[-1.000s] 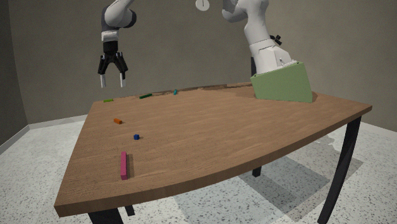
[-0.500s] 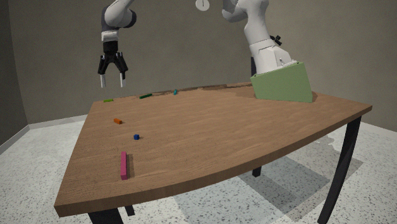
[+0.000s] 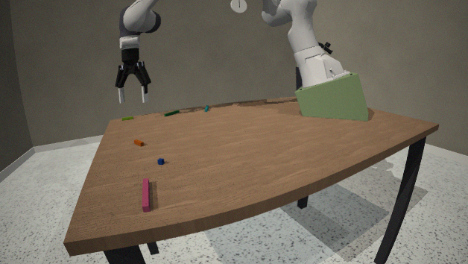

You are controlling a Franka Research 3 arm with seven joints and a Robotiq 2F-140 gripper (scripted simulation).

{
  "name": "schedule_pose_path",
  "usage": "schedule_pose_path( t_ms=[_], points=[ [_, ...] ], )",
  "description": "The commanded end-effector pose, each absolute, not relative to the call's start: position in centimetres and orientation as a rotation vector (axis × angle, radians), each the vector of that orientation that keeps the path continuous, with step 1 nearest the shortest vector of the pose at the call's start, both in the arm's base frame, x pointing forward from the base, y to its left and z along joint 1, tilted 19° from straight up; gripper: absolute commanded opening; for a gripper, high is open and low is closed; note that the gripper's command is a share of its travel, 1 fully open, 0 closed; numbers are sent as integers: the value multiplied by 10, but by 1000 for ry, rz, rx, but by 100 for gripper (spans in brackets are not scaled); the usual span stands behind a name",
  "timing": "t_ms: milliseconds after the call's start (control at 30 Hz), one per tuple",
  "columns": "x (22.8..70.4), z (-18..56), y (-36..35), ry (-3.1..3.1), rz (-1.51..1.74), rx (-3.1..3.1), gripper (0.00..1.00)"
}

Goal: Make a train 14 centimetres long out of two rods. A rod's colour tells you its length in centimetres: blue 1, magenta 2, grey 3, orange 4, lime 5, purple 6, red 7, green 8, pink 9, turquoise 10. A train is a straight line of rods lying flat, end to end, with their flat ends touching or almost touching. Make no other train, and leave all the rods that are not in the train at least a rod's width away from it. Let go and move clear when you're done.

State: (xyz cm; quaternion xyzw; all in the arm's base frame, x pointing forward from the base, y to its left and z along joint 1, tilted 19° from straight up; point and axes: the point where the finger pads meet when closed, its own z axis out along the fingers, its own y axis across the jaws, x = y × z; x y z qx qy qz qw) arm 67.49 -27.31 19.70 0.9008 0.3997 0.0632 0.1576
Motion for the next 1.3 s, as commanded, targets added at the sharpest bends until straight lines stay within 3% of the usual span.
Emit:
schedule_pose_path(
  t_ms=[0, 700, 967, 1267],
  points=[
    [675, 197, -274, 1144, 180, 2579, 100],
    [675, 197, -271, 1135, 182, 2583, 100],
    [690, 175, -188, 898, 215, 2696, 100],
    [693, 166, -151, 789, 230, 2737, 100]
  ],
)
